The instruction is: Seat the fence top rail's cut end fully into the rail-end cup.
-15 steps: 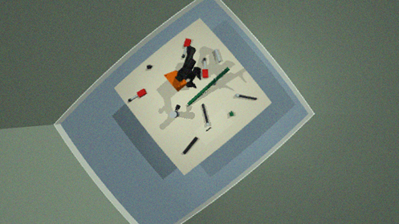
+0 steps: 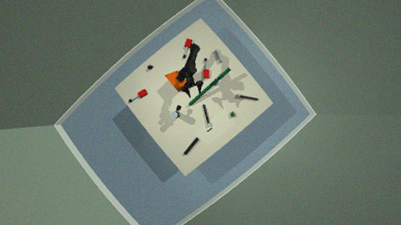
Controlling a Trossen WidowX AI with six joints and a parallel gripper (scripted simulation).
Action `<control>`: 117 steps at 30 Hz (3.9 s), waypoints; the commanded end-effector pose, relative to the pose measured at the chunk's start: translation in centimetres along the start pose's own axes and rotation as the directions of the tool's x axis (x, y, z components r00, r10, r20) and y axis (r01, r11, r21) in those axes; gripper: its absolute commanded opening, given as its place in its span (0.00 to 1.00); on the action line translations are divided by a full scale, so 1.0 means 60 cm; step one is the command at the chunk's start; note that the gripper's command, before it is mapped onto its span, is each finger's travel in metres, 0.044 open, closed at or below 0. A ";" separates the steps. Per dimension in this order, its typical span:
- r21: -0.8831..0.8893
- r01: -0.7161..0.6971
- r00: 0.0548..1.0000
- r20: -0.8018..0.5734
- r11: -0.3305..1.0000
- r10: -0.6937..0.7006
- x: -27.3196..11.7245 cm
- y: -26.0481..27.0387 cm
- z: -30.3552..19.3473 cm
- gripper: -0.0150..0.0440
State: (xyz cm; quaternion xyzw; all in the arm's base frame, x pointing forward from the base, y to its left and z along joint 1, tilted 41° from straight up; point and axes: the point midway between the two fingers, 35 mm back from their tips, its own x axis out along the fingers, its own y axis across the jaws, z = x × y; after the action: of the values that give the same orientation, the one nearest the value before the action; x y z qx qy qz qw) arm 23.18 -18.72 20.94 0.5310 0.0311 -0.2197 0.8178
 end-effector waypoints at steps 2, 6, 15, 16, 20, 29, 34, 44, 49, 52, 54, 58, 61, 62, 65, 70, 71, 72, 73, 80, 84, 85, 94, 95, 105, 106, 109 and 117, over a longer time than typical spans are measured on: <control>-0.356 0.079 0.882 -0.411 0.931 -0.231 0.035 -0.064 -0.052 1.00; -0.454 -0.060 0.742 -0.616 0.889 -0.264 0.034 -0.081 -0.081 1.00; -0.411 -0.340 0.516 -0.834 0.846 -0.197 0.022 -0.078 -0.107 1.00; -0.411 -0.340 0.516 -0.834 0.846 -0.197 0.022 -0.078 -0.107 1.00; -0.411 -0.340 0.516 -0.834 0.846 -0.197 0.022 -0.078 -0.107 1.00; -0.411 -0.340 0.516 -0.834 0.846 -0.197 0.022 -0.078 -0.107 1.00; -0.469 -0.477 0.494 -0.842 0.744 -0.214 0.033 -0.101 -0.093 1.00; -0.431 -0.893 0.392 -0.885 0.128 -0.250 0.068 -0.209 -0.042 1.00; -0.276 -0.932 0.331 -0.911 -0.235 -0.247 0.077 -0.268 -0.027 1.00; -0.166 -0.881 0.295 -0.926 -0.444 -0.238 0.080 -0.304 -0.021 1.00; -0.115 -0.841 0.272 -0.934 -0.528 -0.230 0.080 -0.326 -0.018 1.00; -0.031 -0.731 0.243 -0.945 -0.682 -0.217 0.080 -0.355 -0.016 1.00; -0.014 -0.699 0.239 -0.947 -0.715 -0.215 0.080 -0.359 -0.016 1.00; -0.014 -0.699 0.239 -0.947 -0.715 -0.215 0.080 -0.359 -0.016 1.00; -0.014 -0.699 0.239 -0.947 -0.715 -0.215 0.080 -0.359 -0.016 1.00; -0.014 -0.699 0.239 -0.947 -0.715 -0.215 0.080 -0.359 -0.016 1.00; -0.014 -0.699 0.239 -0.947 -0.715 -0.215 0.080 -0.359 -0.016 1.00; -0.014 -0.699 0.239 -0.947 -0.715 -0.215 0.080 -0.359 -0.016 1.00; -0.014 -0.699 0.239 -0.947 -0.715 -0.215 0.080 -0.359 -0.016 1.00; -0.014 -0.694 0.238 -0.948 -0.720 -0.211 0.083 -0.372 -0.041 1.00; -0.015 -0.685 0.236 -0.951 -0.729 -0.202 0.084 -0.390 -0.079 1.00; -0.015 -0.684 0.236 -0.951 -0.729 -0.202 0.084 -0.391 -0.081 1.00; -0.008 -0.677 0.235 -0.950 -0.736 -0.206 0.089 -0.395 -0.094 1.00; -0.007 -0.676 0.235 -0.950 -0.737 -0.207 0.090 -0.395 -0.097 1.00; 0.006 -0.662 0.234 -0.948 -0.749 -0.215 0.098 -0.402 -0.123 1.00; 0.007 -0.661 0.234 -0.948 -0.750 -0.215 0.099 -0.402 -0.125 1.00; 0.011 -0.657 0.234 -0.948 -0.754 -0.218 0.101 -0.404 -0.133 1.00; 0.021 -0.645 0.233 -0.946 -0.764 -0.223 0.106 -0.408 -0.154 1.00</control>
State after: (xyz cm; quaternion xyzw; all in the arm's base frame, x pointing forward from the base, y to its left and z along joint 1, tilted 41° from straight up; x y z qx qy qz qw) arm 20.79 -21.26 -5.57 -0.4392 0.1153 0.5842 0.6727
